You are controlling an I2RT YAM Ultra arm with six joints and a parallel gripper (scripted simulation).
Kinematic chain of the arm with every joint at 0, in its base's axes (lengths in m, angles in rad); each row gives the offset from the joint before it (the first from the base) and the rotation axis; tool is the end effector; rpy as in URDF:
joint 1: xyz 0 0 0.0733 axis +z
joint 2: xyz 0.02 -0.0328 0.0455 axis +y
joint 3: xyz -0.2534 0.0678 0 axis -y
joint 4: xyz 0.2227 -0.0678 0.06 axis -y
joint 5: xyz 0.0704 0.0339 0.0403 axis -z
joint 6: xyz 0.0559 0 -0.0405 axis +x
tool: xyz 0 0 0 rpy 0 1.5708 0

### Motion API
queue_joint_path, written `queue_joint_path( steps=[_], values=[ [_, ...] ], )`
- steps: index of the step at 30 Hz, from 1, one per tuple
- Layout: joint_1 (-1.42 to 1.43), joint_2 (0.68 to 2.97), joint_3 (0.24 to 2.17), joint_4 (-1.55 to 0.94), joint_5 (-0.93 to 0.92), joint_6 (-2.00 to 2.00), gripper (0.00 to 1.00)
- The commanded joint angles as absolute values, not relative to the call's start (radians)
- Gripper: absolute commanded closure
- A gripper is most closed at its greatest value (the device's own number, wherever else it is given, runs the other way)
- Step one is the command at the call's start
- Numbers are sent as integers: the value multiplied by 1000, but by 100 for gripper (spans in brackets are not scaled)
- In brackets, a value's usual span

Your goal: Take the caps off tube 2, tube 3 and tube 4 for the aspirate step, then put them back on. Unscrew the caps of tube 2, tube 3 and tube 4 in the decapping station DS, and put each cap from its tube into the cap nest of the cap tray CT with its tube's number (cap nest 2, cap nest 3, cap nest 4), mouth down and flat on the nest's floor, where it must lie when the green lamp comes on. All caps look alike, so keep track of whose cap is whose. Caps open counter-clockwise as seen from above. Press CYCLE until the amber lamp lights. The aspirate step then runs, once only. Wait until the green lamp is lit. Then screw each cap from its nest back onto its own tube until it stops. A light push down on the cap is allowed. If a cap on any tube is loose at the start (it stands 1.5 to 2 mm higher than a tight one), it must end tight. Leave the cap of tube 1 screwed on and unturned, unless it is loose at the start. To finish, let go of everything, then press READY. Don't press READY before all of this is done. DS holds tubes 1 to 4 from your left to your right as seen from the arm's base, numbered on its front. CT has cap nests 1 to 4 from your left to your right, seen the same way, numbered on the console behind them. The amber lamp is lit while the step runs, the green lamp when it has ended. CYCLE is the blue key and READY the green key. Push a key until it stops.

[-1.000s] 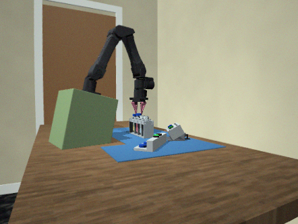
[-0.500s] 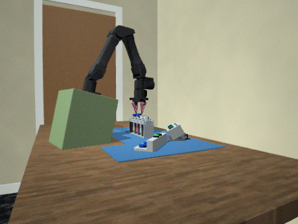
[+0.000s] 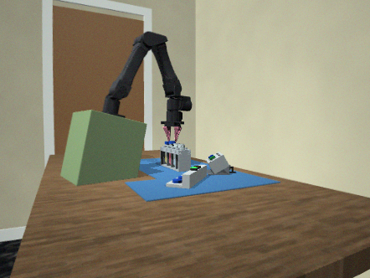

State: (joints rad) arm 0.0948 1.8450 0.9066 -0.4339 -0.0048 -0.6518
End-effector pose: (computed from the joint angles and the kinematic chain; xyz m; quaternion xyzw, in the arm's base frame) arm 0.2919 0.0291 0.0947 -0.3631 0.9265 -0.0249 0.0959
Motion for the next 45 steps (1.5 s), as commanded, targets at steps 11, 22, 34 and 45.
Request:
queue_joint_path(
  steps=[11,22,34,45],
  values=[
    [93,1840,903,-411,-5,-653,100],
    [92,1839,901,-410,-5,-653,100],
    [92,1844,900,-404,-5,-654,51],
    [92,1844,900,-404,-5,-654,51]
  ],
)
